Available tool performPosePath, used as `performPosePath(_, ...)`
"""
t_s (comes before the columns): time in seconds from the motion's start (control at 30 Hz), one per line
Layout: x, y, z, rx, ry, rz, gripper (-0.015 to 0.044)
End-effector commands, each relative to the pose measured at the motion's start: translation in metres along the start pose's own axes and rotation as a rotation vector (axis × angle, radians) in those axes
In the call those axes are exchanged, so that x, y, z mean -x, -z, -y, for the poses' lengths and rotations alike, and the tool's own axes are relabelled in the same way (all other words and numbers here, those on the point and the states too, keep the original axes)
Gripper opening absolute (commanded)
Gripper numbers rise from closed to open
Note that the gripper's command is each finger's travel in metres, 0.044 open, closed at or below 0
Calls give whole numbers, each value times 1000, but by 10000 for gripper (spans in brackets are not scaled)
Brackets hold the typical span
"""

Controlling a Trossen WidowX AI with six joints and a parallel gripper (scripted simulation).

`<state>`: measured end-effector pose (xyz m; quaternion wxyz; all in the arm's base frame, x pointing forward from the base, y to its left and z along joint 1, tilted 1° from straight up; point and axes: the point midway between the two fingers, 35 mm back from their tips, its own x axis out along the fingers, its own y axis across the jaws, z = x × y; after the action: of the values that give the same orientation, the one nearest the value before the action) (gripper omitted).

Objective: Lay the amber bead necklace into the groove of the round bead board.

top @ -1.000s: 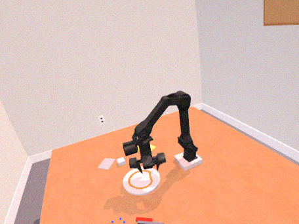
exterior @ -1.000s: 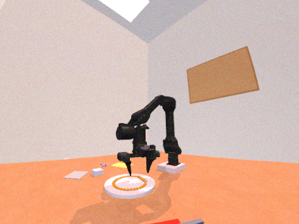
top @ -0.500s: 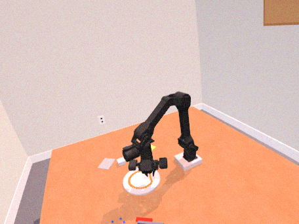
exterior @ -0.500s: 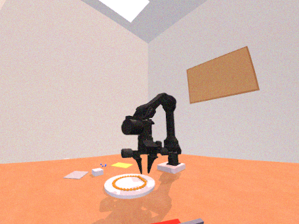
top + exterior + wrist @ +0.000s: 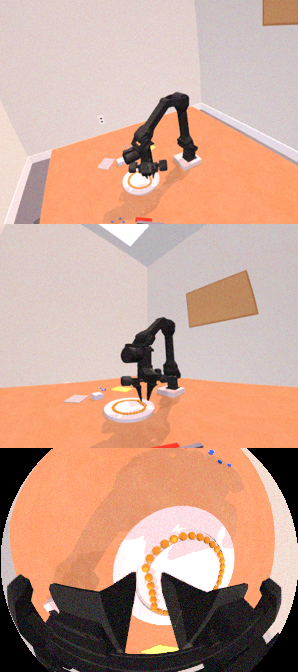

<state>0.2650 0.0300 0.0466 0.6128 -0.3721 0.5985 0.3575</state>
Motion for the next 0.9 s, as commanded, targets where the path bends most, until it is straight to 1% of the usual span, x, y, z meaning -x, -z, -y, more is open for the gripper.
performPosePath(0.0, -7, 0, 0, -4, 0, 0, 120)
performPosePath(0.37, -21, 0, -2, -7, -2, -1, 120)
performPosePath(0.5, -18, 0, -2, -1, -4, -3, 15)
performPosePath(0.53, -18, 0, -2, -1, -4, -3, 0)
performPosePath(0.87, -18, 0, -2, -1, -4, -3, 0)
